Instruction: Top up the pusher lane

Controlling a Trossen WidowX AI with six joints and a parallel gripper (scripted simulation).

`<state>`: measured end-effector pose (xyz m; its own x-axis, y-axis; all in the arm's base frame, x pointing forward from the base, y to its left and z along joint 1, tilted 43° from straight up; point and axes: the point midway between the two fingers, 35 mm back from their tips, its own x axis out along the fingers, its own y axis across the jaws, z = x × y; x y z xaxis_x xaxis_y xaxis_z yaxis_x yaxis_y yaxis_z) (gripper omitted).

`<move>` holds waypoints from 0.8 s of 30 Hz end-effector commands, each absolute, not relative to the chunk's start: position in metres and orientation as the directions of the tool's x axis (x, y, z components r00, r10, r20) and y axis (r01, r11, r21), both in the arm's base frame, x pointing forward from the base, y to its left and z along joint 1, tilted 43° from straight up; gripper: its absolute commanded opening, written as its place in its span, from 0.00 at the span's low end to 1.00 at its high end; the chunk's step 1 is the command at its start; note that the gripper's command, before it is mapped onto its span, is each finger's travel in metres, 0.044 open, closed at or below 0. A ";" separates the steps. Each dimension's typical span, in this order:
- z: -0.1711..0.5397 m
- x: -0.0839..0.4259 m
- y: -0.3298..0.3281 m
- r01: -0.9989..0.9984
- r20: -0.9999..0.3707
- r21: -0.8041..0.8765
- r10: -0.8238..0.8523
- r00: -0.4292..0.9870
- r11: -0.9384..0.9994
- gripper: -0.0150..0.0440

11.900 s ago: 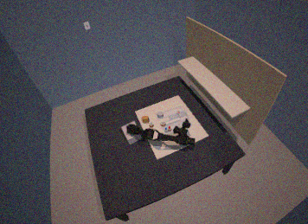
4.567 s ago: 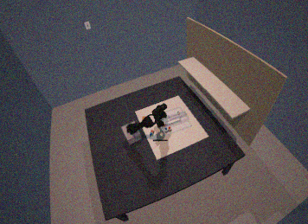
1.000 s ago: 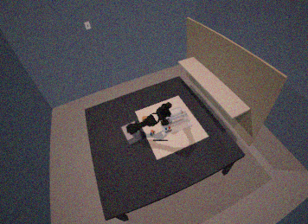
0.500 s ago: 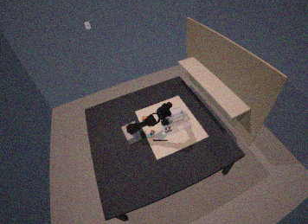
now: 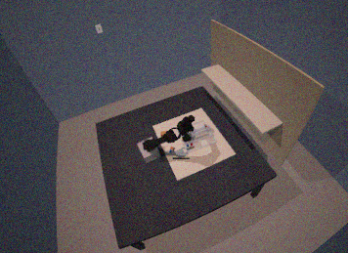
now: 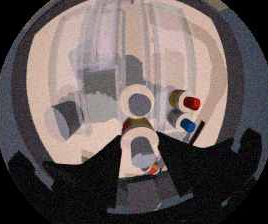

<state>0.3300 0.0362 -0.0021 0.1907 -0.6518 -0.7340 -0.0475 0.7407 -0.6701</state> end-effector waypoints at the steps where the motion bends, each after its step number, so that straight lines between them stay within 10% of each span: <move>1: 0.002 0.338 0.040 -0.033 -0.731 -0.668 -0.647 0.217 0.743 0.25; 24: 0.000 0.338 0.038 -0.033 -0.731 -0.668 -0.647 0.217 0.743 0.25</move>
